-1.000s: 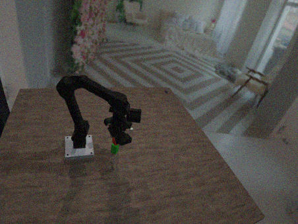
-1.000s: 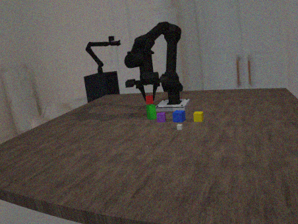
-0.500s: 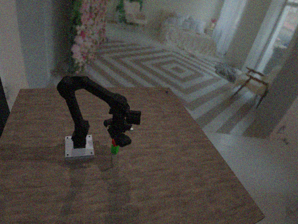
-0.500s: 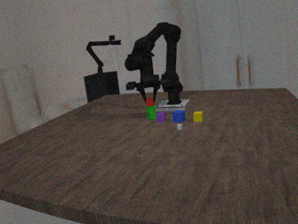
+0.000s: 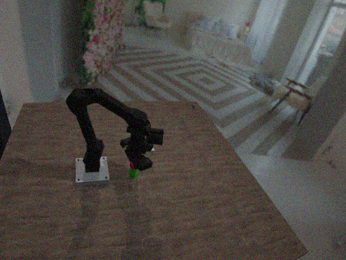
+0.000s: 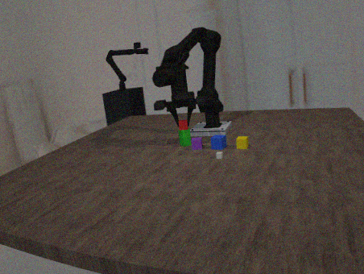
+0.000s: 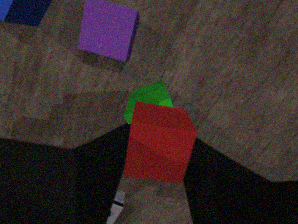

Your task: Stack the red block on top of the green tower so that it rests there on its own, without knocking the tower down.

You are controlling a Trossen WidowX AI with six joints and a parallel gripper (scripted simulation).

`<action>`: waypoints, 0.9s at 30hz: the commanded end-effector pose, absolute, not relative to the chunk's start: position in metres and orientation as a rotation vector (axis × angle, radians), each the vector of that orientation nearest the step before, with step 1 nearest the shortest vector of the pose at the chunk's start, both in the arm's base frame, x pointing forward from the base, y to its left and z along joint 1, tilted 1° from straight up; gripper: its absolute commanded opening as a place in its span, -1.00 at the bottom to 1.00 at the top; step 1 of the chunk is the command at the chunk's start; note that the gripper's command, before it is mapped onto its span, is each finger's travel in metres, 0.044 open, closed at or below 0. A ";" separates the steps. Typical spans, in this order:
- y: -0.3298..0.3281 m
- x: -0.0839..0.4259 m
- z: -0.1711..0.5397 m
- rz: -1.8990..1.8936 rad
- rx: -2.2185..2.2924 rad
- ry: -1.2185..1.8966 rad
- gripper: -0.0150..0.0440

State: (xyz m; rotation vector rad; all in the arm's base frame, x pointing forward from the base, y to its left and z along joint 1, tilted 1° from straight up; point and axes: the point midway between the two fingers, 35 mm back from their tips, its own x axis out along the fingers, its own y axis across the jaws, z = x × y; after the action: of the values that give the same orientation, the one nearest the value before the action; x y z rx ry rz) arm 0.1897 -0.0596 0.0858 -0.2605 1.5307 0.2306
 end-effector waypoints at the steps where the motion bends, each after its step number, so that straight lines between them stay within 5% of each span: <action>1: -0.059 0.190 0.087 0.234 -0.258 1.528 -0.49; 19: -0.060 0.190 0.086 0.231 -0.260 1.531 1.00; 27: -0.060 0.190 0.086 0.231 -0.260 1.531 1.00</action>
State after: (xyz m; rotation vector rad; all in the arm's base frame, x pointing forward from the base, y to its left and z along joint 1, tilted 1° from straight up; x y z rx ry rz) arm 0.1895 -0.0596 0.0862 -0.2603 1.5316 0.2309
